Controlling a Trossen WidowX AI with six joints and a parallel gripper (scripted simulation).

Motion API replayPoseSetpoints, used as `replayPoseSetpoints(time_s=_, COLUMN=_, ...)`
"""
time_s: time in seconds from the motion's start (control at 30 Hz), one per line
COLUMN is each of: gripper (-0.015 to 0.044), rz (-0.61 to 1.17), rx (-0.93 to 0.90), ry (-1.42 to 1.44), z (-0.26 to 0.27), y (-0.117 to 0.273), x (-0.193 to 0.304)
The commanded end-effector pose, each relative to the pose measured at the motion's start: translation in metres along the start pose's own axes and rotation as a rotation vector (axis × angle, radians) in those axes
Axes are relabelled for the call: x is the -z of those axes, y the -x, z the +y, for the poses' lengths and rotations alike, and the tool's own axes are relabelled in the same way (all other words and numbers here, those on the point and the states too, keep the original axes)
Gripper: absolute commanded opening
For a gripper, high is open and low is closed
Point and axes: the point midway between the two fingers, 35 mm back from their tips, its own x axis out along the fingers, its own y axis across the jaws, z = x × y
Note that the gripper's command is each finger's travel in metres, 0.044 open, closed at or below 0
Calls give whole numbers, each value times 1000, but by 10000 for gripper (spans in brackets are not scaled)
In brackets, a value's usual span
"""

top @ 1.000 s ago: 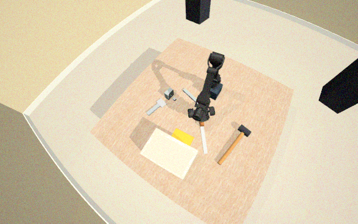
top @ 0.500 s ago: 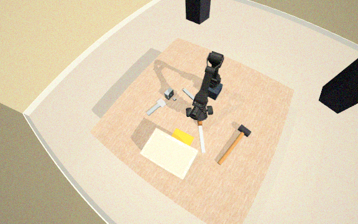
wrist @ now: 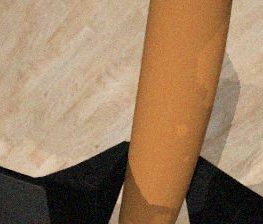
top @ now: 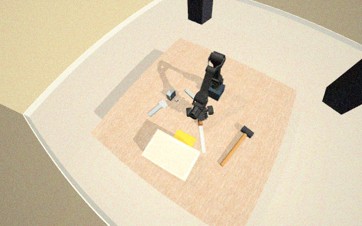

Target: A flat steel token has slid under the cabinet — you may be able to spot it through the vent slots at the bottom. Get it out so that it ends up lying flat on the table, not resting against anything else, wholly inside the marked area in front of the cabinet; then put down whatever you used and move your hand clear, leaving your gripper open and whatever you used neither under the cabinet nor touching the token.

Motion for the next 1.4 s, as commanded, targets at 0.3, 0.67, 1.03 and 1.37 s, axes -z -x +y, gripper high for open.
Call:
replayPoseSetpoints(time_s=0.3, gripper=0, rz=-1, rx=2, ry=-1, z=-11, y=0, x=9)
replayPoseSetpoints(time_s=0.67, gripper=0, rz=0, rx=3, ry=-1, z=-20, y=0, x=15)
replayPoseSetpoints(time_s=1.03, gripper=0, rz=0, rx=3, ry=-1, z=-28, y=0, x=23)
replayPoseSetpoints(time_s=1.37, gripper=0, rz=1, rx=4, ry=-1, z=-36, y=0, x=29)
